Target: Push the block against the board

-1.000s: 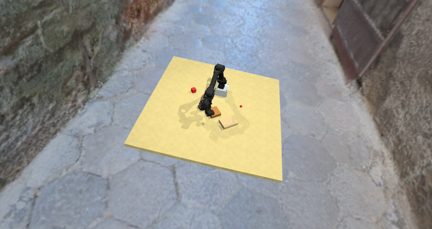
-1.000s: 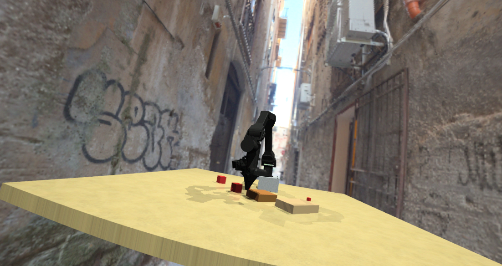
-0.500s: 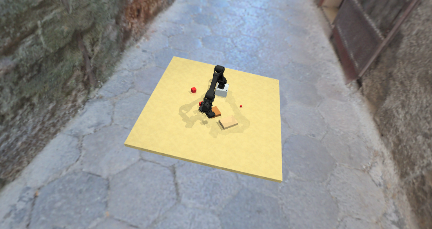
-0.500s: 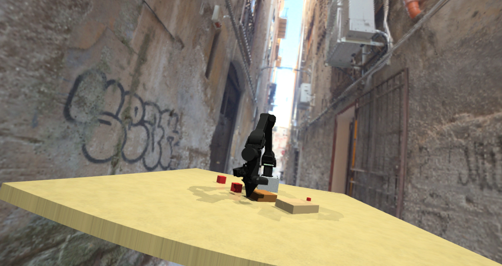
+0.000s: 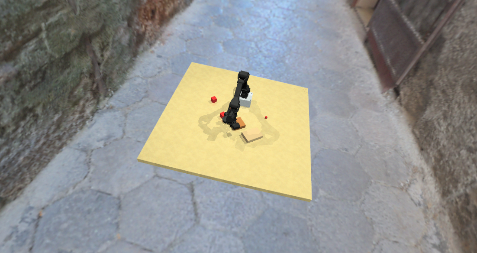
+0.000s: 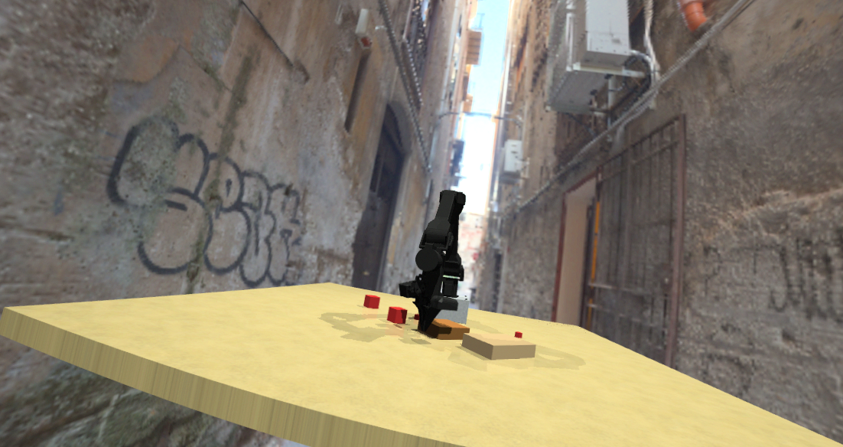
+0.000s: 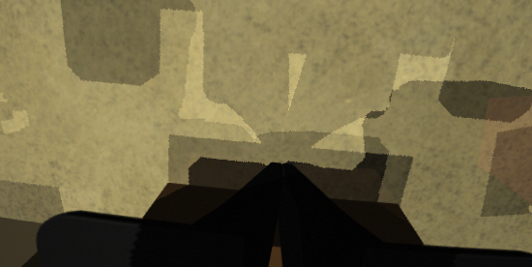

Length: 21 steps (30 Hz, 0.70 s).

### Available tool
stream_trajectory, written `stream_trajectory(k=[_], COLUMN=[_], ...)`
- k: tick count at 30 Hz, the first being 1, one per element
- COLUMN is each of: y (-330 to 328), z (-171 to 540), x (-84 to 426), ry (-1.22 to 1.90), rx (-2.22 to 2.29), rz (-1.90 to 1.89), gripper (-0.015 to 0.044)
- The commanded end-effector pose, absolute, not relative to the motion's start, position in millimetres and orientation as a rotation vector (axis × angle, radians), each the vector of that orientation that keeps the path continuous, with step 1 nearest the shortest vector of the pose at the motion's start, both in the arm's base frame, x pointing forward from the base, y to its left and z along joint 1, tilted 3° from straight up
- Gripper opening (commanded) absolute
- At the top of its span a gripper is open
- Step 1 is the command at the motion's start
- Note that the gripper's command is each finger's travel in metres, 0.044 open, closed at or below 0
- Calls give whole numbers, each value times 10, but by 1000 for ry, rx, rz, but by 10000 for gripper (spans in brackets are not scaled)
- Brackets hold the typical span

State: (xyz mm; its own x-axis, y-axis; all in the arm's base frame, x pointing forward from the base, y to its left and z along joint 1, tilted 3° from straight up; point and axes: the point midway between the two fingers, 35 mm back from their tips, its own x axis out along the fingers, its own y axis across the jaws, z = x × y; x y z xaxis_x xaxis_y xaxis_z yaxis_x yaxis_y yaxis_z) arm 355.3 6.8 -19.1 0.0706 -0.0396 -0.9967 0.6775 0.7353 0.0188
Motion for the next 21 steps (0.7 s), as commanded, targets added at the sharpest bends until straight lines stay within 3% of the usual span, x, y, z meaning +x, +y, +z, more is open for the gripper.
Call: stream_trajectory(k=[1, 21], y=[131, 328], z=[-217, -247], x=[3463, 3221], ry=[1420, 1423], rx=[567, 567], rz=[-586, -586], gripper=[0, 0])
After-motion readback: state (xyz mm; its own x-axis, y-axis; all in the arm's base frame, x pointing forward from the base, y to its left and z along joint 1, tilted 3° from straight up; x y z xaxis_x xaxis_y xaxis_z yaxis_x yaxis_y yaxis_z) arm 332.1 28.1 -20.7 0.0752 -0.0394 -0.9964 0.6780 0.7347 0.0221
